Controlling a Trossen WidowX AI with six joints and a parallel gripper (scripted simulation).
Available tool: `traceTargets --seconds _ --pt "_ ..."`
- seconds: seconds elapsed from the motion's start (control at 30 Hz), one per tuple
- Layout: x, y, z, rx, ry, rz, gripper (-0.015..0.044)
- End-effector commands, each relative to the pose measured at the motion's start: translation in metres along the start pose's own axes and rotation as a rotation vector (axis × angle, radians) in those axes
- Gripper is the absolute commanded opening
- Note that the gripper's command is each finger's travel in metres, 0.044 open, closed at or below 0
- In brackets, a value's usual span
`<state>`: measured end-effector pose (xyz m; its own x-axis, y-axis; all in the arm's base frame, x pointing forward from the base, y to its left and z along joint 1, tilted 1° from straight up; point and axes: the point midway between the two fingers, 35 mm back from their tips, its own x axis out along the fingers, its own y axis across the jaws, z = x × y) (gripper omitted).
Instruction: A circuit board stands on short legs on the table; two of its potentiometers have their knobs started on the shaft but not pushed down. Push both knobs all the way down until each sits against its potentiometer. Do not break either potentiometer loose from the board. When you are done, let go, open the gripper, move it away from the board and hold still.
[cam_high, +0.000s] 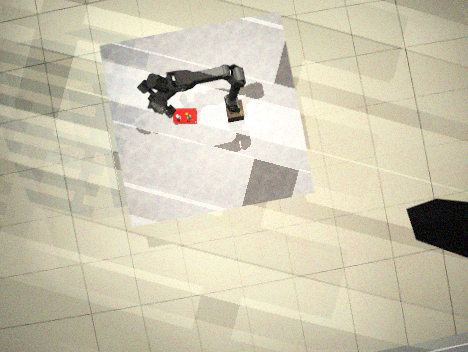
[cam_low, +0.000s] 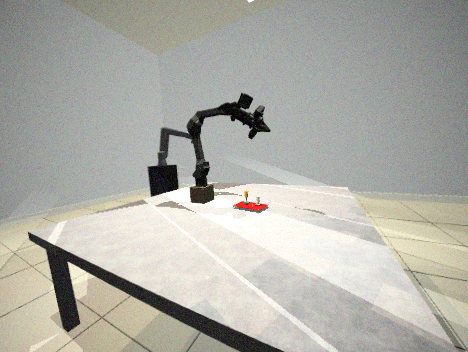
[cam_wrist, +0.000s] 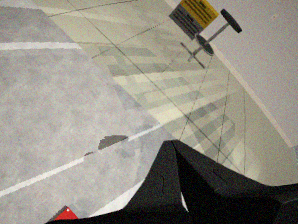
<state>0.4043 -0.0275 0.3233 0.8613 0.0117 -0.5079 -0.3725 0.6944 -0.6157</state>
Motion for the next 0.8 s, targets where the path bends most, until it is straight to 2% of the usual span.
traceTargets --seconds 0.0,0.37,0.77 --pt "0.016 0.016 -0.025 0.107 0.09 0.059 0.0" --pt "0.044 0.058 -0.083 0.374 0.329 0.181 0.0" --pt "0.055 0.106 -0.144 0.649 0.626 0.258 0.0"
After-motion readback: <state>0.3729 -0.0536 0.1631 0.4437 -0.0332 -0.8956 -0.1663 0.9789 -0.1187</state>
